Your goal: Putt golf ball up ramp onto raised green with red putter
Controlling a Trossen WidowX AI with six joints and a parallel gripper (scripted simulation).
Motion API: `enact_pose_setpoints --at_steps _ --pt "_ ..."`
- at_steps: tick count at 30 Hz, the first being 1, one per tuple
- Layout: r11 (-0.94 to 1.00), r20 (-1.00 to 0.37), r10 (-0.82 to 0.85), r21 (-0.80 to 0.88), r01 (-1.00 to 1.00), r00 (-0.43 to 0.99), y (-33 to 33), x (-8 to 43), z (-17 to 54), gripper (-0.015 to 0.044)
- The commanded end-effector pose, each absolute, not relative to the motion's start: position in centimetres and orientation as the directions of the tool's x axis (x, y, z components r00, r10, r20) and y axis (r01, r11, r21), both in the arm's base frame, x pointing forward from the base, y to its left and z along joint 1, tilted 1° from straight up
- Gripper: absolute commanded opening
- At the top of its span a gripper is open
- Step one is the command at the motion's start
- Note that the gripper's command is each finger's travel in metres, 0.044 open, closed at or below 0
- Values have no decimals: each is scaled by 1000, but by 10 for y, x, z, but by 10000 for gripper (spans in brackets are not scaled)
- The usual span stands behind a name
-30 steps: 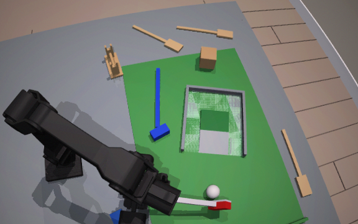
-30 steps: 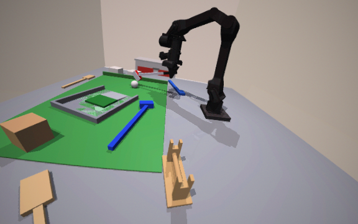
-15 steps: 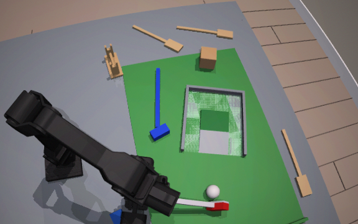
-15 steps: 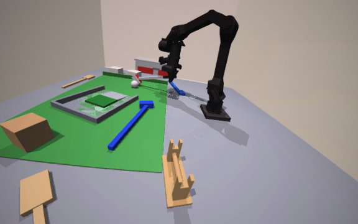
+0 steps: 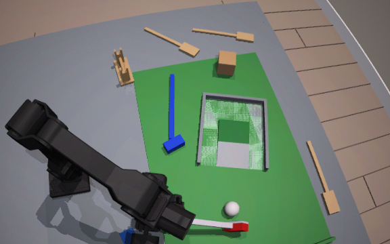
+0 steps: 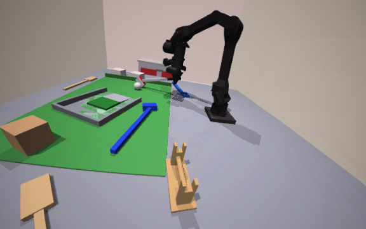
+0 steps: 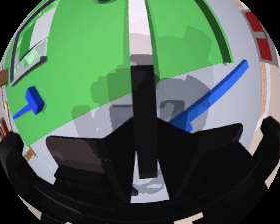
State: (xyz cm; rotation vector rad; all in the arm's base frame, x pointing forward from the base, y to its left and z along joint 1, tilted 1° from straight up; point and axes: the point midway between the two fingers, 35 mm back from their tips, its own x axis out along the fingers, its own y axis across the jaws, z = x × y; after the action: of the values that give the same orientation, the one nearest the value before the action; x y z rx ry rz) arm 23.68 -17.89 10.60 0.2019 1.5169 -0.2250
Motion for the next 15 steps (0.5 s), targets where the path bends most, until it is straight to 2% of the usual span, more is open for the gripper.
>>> enact_pose_setpoints --at_steps 1,11,15 --pt "962 -999 -26 -13 274 46 -193 235 106 0" --pt "960 -999 -22 -10 281 42 -197 232 104 0" --pt "960 -999 -20 -6 279 44 -154 251 105 0"
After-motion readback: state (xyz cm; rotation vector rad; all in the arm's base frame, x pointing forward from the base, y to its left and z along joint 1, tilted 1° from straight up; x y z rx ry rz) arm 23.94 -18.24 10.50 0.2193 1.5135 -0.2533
